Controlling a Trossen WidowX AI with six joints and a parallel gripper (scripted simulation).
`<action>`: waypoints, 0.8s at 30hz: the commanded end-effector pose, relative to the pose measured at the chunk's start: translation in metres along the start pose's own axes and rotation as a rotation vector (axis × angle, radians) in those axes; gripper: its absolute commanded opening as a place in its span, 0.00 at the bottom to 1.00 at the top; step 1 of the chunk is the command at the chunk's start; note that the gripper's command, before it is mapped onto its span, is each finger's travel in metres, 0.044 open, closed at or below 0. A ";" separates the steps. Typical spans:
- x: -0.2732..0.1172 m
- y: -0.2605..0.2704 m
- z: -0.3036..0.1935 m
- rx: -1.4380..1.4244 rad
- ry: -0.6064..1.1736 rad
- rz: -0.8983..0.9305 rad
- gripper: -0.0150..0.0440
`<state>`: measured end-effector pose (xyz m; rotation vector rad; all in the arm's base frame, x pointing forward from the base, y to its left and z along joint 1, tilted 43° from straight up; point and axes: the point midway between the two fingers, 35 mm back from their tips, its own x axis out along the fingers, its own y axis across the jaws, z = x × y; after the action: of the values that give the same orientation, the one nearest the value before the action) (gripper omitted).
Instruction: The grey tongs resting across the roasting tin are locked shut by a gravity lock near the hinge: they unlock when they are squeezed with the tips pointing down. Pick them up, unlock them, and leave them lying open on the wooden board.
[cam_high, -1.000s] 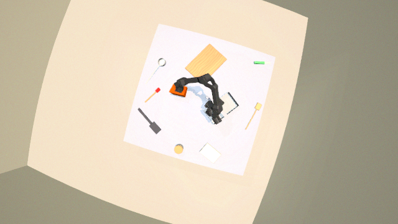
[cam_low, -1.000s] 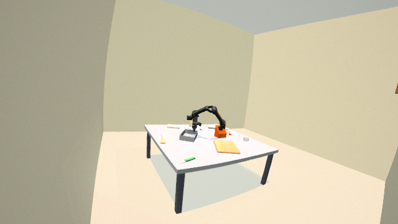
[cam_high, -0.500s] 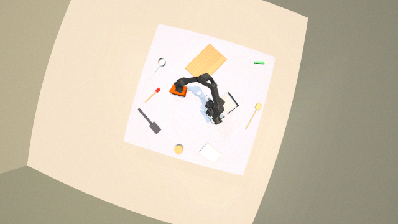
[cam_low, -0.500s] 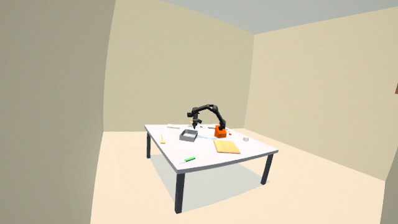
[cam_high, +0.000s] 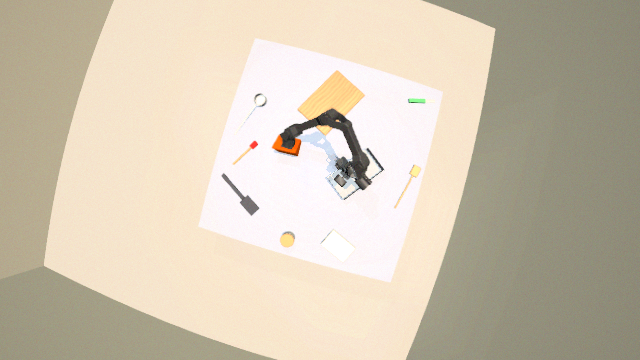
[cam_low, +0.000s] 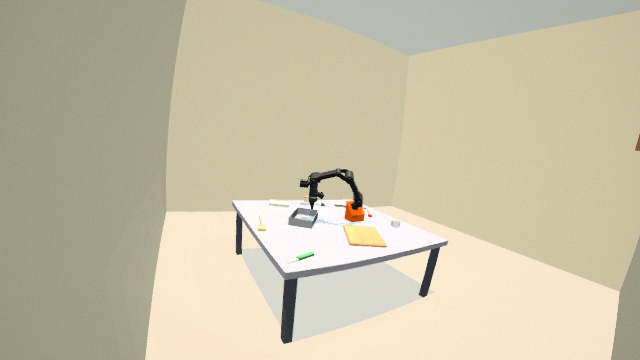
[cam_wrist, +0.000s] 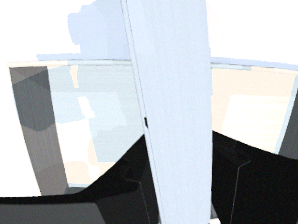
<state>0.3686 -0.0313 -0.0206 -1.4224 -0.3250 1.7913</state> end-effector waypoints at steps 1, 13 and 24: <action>-0.008 -0.002 -0.005 -0.002 0.033 0.053 0.00; -0.004 -0.007 -0.001 -0.130 0.014 0.048 0.00; -0.009 -0.024 0.005 -0.546 0.006 0.054 0.00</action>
<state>0.3728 -0.0215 -0.0072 -1.7404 -0.7260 1.8418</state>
